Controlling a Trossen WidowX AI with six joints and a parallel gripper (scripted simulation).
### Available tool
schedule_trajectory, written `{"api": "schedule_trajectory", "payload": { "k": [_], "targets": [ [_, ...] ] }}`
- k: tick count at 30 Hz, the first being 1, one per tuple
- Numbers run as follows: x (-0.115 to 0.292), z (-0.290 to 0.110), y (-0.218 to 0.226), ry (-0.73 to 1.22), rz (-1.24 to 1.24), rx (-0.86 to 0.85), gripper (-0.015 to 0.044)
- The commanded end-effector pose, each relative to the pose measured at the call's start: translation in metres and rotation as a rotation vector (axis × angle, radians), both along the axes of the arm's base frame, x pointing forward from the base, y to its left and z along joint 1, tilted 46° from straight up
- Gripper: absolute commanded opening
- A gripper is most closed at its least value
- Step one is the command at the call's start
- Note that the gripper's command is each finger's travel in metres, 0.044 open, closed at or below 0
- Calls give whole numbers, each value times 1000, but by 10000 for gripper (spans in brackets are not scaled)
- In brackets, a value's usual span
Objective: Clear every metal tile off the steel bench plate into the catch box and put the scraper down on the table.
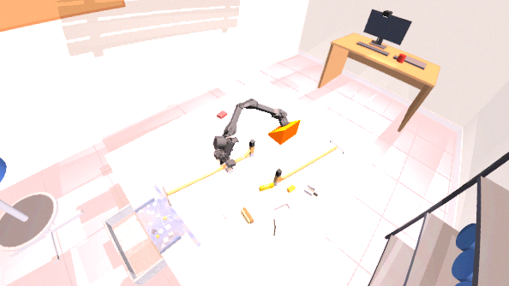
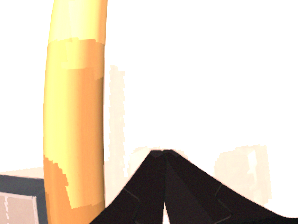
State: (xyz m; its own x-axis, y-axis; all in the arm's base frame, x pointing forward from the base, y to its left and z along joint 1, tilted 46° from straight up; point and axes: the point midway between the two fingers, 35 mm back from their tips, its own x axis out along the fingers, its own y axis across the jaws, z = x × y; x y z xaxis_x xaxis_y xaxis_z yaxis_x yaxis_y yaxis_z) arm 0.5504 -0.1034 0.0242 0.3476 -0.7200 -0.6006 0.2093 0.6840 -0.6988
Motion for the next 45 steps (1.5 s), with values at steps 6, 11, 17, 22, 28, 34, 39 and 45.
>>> {"api": "schedule_trajectory", "payload": {
  "k": [6,11,17,22,28,34,39,45],
  "targets": [
    [3,-4,7,-7,-3,-3,0],
    [4,-8,10,-7,-3,-3,0],
    [5,-12,14,-7,-3,-3,0],
    [5,-2,18,0,-6,-3,0],
    [8,13,33,0,-6,-1,0],
    [10,28,49,0,-6,0,0],
    [10,40,61,0,-6,1,0],
    [8,56,76,0,-6,0,0]
  ]
}}
